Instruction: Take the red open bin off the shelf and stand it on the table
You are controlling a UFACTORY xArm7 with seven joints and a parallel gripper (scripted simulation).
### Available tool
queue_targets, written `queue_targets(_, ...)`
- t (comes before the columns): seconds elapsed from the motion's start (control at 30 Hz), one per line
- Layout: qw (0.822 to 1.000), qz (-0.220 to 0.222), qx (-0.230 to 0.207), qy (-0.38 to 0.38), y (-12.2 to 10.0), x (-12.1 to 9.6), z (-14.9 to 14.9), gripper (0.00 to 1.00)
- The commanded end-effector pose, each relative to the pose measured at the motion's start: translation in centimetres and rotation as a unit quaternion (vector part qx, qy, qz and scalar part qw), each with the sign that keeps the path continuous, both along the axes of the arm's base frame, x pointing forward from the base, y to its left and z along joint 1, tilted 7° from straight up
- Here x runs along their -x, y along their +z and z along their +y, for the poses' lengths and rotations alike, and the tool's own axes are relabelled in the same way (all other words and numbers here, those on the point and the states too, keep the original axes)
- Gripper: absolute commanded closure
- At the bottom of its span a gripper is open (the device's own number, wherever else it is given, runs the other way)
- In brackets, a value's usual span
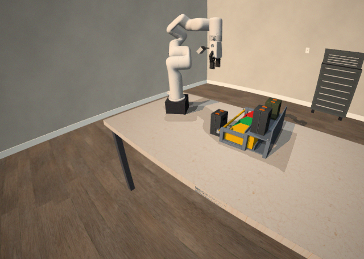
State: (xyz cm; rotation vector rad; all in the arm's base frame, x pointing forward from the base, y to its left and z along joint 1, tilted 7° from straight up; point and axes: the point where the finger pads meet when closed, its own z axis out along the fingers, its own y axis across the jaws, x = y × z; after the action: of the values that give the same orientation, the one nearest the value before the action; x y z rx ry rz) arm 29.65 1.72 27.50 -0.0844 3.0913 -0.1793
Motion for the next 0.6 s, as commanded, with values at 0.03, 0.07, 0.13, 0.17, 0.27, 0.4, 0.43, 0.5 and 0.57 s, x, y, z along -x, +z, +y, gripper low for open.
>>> queue_targets(0.03,1.0,0.0,0.0,0.024,0.14,-0.07,-0.03,0.0)
queue_targets(0.07,1.0,0.0,0.0,0.024,0.14,-0.07,-0.03,0.0)
queue_targets(0.13,1.0,0.0,0.0,0.024,0.14,-0.07,-0.03,0.0)
queue_targets(0.17,1.0,0.0,0.0,0.024,0.14,-0.07,-0.03,0.0)
queue_targets(0.27,0.999,0.002,0.001,0.034,0.14,-0.06,-0.01,0.0)
queue_targets(0.4,0.999,0.003,0.001,0.044,0.15,-0.06,0.0,0.0)
queue_targets(0.43,0.999,0.003,0.001,0.044,0.15,-0.06,0.0,0.0)
queue_targets(0.5,0.999,0.003,0.001,0.044,0.15,-0.06,0.0,0.0)
queue_targets(0.57,0.999,0.003,0.001,0.044,0.15,-0.06,0.0,0.0)
